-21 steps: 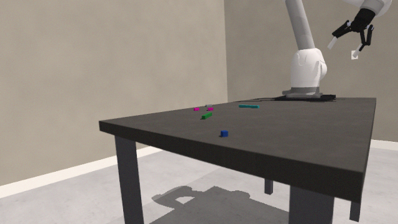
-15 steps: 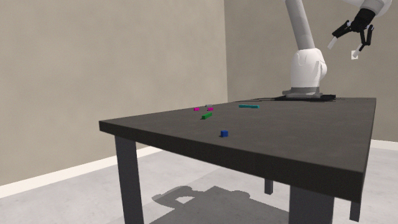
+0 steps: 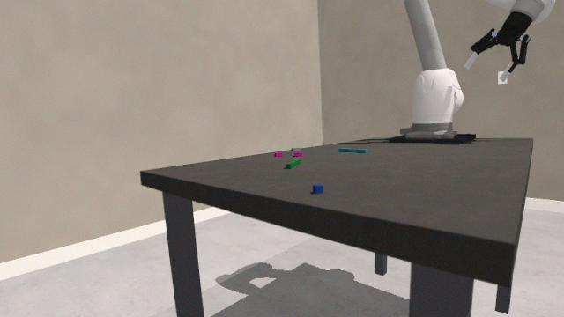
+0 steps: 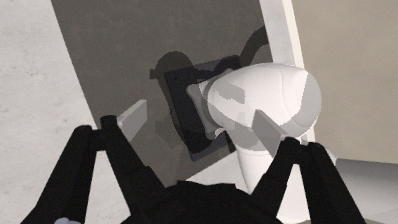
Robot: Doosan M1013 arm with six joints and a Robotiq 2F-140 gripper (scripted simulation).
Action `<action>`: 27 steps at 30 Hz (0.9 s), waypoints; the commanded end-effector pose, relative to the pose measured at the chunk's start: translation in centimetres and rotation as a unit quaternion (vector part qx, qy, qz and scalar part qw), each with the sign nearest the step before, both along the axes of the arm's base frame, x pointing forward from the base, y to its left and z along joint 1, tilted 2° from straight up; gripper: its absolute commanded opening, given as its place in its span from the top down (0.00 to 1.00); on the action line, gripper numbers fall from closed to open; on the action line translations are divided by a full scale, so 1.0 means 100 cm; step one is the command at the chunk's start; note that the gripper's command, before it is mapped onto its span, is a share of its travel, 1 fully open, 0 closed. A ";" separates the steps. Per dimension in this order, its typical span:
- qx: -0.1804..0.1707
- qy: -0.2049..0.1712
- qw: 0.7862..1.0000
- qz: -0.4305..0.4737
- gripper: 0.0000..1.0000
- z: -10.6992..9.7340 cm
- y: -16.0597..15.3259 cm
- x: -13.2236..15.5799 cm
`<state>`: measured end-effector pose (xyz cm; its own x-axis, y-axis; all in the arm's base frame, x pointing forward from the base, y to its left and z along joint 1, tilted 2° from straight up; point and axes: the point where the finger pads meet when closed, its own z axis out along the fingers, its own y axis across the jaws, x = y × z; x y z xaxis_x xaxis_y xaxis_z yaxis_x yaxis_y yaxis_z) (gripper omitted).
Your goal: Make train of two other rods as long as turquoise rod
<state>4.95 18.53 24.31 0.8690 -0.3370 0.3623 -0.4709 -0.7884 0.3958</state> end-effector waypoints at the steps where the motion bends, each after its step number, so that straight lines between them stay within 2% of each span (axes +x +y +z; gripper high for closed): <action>1: 0.000 0.002 1.000 0.001 0.00 0.000 0.001 0.001; 6: 0.001 0.018 1.000 0.006 0.00 -0.003 0.005 0.007; 11: 0.005 0.055 0.998 0.020 0.00 -0.009 0.014 0.023; 13: 0.005 0.055 0.998 0.020 0.00 -0.009 0.014 0.023; 20: 0.028 0.136 0.989 0.057 0.00 -0.025 0.031 0.072; 21: 0.028 0.136 0.989 0.057 0.00 -0.025 0.031 0.072; 23: 0.041 0.163 0.983 0.072 0.00 -0.031 0.035 0.094; 24: 0.041 0.163 0.983 0.072 0.00 -0.031 0.035 0.094; 26: 0.057 0.189 0.976 0.089 0.00 -0.037 0.036 0.118; 27: 0.057 0.189 0.976 0.089 0.00 -0.037 0.036 0.118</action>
<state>14.55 21.82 21.26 0.9752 -0.2169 0.0450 -0.2146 -0.8747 0.4346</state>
